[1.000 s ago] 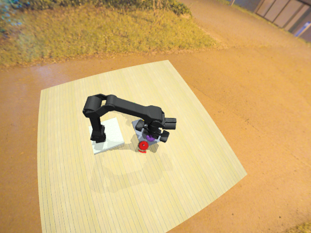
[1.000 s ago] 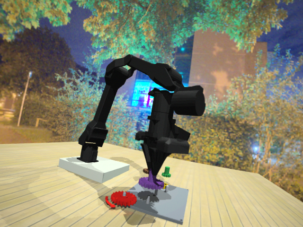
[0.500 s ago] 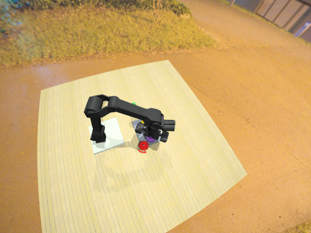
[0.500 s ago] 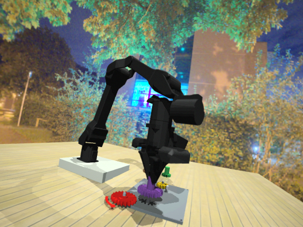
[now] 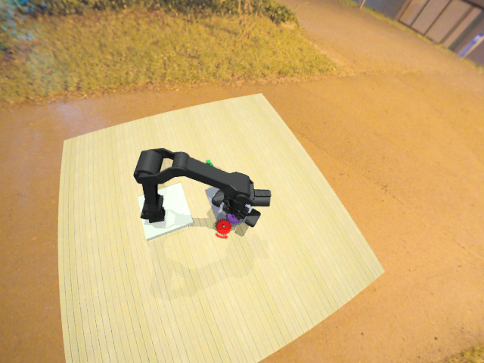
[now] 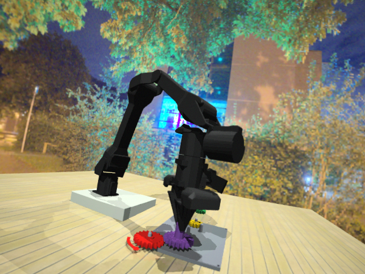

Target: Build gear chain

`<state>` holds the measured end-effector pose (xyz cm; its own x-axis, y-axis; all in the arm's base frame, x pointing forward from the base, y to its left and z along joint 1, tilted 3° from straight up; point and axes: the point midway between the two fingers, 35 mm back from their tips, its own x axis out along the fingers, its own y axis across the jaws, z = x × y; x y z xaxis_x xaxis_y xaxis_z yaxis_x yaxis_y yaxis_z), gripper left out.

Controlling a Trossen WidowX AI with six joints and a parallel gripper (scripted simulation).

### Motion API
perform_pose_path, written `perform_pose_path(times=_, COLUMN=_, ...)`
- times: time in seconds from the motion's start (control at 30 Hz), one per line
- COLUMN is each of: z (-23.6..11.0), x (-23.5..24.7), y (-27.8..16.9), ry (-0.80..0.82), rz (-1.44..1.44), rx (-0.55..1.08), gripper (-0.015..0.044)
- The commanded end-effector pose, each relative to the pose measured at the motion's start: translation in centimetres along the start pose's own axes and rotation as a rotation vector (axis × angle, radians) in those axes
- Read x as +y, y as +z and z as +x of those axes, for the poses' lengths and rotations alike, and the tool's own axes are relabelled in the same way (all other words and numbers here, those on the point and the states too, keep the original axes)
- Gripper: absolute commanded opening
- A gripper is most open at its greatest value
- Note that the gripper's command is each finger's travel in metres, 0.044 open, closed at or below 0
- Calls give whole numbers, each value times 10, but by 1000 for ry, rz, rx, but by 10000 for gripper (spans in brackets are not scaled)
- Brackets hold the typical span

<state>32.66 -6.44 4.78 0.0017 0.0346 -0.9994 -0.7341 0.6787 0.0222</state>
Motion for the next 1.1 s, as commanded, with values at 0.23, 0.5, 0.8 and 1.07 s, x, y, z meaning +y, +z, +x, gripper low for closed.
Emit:
perform_pose_path(times=0.23, z=2, x=-1, y=0, ry=0, rz=25, rx=1, gripper=0)
perform_pose_path(times=0.5, z=4, x=0, y=0, ry=0, rz=-124, rx=1, gripper=0)
perform_pose_path(times=0.8, z=6, x=0, y=-1, ry=0, rz=-240, rx=1, gripper=0)
perform_pose_path(times=1.07, z=8, x=-1, y=0, ry=0, rz=-202, rx=1, gripper=26)
